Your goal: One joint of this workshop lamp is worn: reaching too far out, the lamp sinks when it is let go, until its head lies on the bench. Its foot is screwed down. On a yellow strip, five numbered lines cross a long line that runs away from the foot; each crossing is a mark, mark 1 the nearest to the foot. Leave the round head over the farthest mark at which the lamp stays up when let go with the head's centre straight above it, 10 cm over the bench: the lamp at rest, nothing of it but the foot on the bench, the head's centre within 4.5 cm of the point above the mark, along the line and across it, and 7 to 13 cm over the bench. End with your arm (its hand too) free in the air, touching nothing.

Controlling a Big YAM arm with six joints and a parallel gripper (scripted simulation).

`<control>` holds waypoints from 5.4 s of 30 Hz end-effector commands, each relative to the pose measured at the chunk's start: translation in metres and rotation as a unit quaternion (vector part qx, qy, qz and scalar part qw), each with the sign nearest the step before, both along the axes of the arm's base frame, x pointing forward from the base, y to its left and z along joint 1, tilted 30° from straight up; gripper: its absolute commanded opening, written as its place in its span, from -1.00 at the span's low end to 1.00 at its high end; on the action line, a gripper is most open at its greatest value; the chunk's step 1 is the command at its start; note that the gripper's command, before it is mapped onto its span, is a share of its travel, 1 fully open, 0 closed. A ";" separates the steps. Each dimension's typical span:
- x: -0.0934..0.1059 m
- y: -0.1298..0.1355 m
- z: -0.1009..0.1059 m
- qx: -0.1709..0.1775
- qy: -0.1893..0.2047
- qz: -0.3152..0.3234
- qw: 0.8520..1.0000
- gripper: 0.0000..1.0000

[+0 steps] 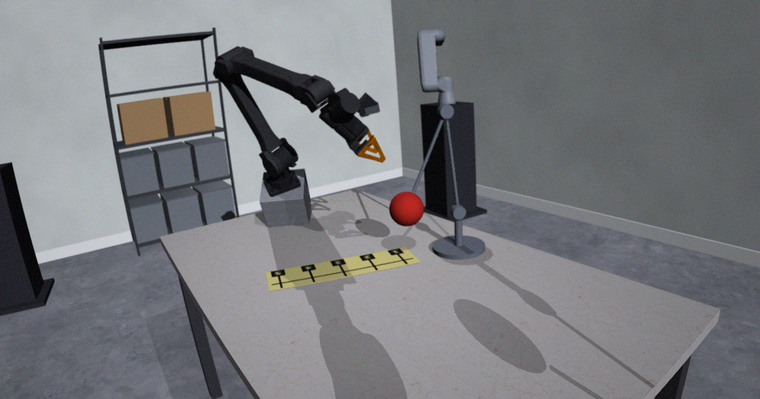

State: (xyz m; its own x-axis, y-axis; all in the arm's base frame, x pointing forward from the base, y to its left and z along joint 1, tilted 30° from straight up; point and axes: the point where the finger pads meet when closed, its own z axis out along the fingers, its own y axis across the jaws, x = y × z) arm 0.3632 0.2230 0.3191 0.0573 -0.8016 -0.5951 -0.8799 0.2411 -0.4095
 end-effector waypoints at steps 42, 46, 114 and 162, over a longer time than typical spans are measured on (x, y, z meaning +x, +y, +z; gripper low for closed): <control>0.041 0.044 -0.018 0.017 -0.044 0.008 0.999 1.00; 0.046 0.050 -0.022 0.017 -0.048 0.009 0.999 1.00; 0.079 0.099 -0.050 0.024 -0.054 0.015 0.998 1.00; 0.080 0.097 -0.049 0.024 -0.054 0.015 0.998 1.00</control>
State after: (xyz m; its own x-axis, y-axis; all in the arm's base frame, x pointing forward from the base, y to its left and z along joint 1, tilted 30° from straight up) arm 0.4345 0.3063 0.2497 0.1236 -0.7871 -0.6043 -0.8491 0.2313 -0.4749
